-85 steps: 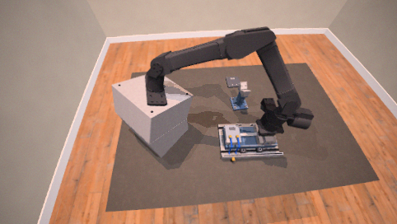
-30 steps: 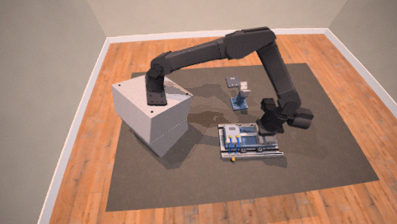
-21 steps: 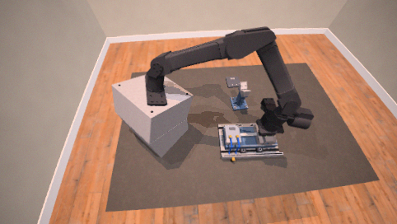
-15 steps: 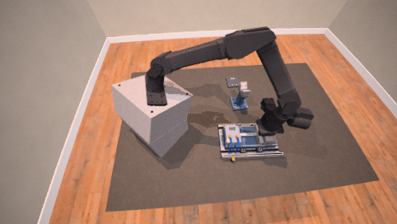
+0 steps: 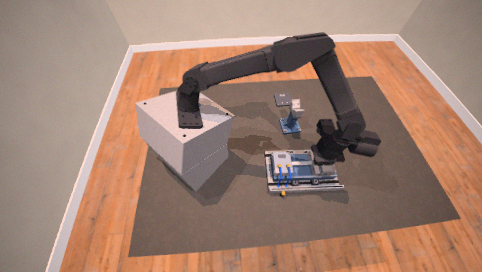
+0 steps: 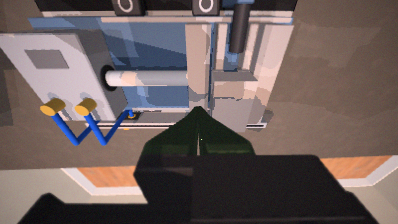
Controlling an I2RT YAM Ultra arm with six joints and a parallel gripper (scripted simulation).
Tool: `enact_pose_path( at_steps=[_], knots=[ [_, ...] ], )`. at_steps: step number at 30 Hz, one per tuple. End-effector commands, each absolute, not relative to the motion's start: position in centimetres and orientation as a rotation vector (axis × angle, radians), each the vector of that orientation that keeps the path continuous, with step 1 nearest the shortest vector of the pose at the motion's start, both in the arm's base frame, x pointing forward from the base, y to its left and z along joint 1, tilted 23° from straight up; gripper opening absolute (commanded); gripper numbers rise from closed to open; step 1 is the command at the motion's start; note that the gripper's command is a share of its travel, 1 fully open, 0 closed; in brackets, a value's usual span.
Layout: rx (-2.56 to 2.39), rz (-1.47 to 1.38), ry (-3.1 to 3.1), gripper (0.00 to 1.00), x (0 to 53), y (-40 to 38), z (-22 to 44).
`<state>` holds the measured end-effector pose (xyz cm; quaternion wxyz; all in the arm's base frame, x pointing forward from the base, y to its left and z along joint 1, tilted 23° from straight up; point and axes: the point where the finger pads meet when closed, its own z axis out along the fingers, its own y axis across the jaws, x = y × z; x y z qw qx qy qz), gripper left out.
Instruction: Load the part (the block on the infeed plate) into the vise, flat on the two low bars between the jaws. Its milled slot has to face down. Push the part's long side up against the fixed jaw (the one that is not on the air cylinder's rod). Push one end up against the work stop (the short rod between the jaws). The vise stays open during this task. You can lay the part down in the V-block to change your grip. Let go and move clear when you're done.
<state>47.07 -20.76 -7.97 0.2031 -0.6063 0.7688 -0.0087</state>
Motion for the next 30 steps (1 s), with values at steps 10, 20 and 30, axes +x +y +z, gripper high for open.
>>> enact_pose_path(
  at_steps=[10, 20, 30],
  knots=[
    [-1.677, -0.031, 2.153, 0.0, 47.25, -21.6, -7.73],
    [-1.679, -0.03, 2.152, 0.0, 47.38, -21.39, -7.87],
    [-1.684, -0.052, 2.14, 0.0, 47.94, -21.31, -8.0]
  ],
)
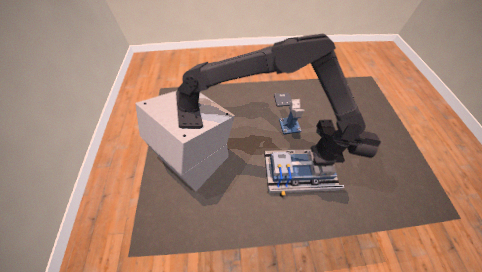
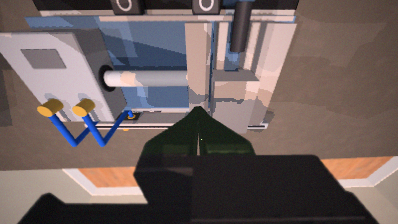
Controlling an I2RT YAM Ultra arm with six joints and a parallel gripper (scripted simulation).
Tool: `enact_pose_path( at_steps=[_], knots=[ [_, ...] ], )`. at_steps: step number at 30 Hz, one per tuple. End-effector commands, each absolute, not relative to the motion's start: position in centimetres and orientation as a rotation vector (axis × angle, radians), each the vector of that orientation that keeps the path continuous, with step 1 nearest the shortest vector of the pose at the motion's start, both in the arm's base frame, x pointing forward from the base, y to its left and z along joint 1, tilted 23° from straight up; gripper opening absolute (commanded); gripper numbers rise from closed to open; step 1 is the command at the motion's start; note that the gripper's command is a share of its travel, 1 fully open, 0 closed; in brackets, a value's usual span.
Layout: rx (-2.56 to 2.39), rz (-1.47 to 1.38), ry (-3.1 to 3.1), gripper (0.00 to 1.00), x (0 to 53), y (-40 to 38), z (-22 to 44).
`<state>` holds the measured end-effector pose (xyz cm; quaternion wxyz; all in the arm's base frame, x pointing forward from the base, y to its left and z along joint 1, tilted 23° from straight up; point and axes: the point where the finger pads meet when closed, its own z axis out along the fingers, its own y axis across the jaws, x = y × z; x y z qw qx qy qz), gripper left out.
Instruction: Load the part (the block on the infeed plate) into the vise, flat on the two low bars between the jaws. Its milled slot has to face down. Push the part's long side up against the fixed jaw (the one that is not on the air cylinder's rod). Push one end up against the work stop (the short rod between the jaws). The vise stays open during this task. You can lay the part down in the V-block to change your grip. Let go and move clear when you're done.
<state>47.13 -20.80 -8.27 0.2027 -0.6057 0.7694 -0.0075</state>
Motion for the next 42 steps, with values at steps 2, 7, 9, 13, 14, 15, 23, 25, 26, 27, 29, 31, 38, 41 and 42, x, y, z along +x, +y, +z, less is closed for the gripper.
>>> enact_pose_path(
  at_steps=[2, 7, 9, 13, 14, 15, 23, 25, 26, 27, 29, 31, 38, 41, 42],
  knots=[
    [-1.684, -0.053, 2.14, 0.0, 47.99, -21.27, -8.05],
    [-1.68, -0.052, 2.144, 0.0, 47.93, -21.41, -8.2],
    [-1.682, -0.047, 2.145, 0.0, 47.89, -21.3, -8.28],
    [-1.683, -0.066, 2.137, 0.0, 48.24, -21.35, -7.86],
    [-1.683, -0.066, 2.137, 0.0, 48.24, -21.35, -7.86],
    [-1.683, -0.066, 2.137, 0.0, 48.24, -21.35, -7.86],
    [-1.684, -0.049, 2.143, 0.0, 48.03, -21.19, -8.51],
    [-1.684, -0.05, 2.142, 0.0, 48.07, -21.17, -8.53],
    [-1.685, -0.048, 2.142, 0.0, 48.05, -21.14, -8.54],
    [-1.685, -0.048, 2.143, 0.0, 48.05, -21.13, -8.55],
    [-1.685, -0.049, 2.142, 0.0, 48.07, -21.12, -8.56],
    [-1.686, -0.049, 2.142, 0.0, 48.07, -21.12, -8.56],
    [-1.68, -0.049, 2.147, 0.0, 47.95, -21.36, -8.57],
    [-1.68, -0.049, 2.147, 0.0, 47.95, -21.36, -8.57],
    [-1.68, -0.049, 2.147, 0.0, 47.95, -21.36, -8.57]
  ],
)
